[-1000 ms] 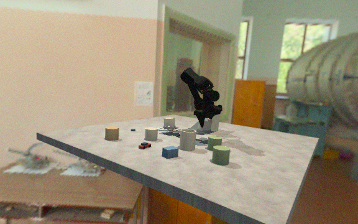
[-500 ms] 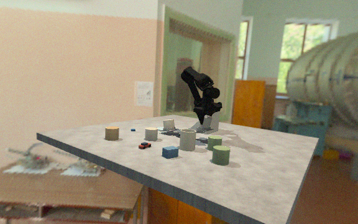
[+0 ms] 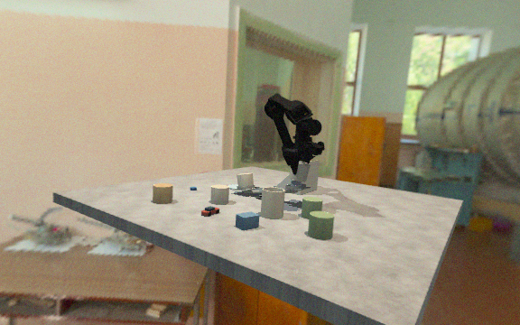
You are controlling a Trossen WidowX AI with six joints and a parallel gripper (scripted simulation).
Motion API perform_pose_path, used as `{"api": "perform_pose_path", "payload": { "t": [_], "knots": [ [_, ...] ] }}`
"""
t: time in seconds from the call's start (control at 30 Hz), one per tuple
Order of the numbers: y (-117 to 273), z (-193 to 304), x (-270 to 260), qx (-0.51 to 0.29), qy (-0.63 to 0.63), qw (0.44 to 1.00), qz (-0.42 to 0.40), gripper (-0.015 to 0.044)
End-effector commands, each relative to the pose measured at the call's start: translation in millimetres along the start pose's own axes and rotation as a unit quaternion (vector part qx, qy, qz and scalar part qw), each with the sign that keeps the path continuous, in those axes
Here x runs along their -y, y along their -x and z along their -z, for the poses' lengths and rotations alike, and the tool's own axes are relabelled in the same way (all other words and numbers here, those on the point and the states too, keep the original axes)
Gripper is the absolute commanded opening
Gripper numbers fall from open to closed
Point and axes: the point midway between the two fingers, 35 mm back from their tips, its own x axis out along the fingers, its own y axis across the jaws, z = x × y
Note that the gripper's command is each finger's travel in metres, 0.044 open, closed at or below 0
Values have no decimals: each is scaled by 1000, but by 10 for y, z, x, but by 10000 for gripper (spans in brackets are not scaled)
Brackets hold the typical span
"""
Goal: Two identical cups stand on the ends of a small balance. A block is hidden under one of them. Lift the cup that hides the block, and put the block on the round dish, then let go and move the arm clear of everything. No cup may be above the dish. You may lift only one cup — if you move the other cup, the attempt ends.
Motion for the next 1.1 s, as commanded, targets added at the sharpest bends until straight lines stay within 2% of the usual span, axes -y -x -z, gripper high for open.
{"api": "perform_pose_path", "payload": {
  "t": [0.0, 0.87, 1.07],
  "knots": [
    [95, -14, 12, 5, -5, 1000, 2, 0],
    [432, 19, -37, 4, -5, 1000, 1, 0],
    [378, 36, -46, -1, 0, 1000, -1, 0]
  ]
}}
